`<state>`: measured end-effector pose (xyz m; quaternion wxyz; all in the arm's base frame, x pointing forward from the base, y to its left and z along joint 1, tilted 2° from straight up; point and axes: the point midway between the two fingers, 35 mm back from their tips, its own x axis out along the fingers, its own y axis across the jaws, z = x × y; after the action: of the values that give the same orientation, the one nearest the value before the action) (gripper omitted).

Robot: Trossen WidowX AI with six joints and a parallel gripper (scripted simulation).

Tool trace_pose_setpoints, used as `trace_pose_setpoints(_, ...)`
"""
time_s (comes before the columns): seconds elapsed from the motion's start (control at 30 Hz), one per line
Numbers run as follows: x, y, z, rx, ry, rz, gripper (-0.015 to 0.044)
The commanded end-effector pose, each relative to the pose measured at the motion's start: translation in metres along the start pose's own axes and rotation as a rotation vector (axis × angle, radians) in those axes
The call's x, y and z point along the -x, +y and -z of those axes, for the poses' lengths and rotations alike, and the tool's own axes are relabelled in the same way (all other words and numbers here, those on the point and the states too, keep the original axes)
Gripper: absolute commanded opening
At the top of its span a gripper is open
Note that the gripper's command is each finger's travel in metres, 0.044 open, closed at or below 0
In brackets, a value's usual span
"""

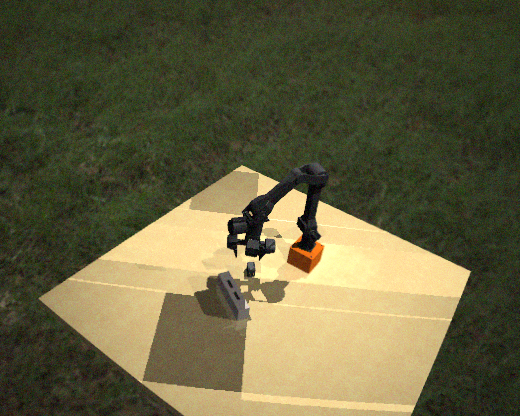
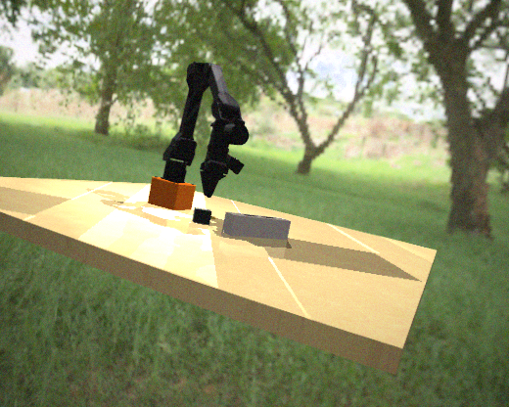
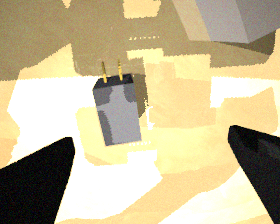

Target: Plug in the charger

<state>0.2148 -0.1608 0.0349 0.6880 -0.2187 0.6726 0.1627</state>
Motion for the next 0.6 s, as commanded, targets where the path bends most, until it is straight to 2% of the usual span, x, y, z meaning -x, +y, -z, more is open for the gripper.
trace_pose_setpoints(0.0,-0.009,0.017,0.002,0.076,0.031,-0.062,0.044)
trace_pose_setpoints(0.57,-0.024,0.019,0.003,0.076,0.031,-0.062,0.044)
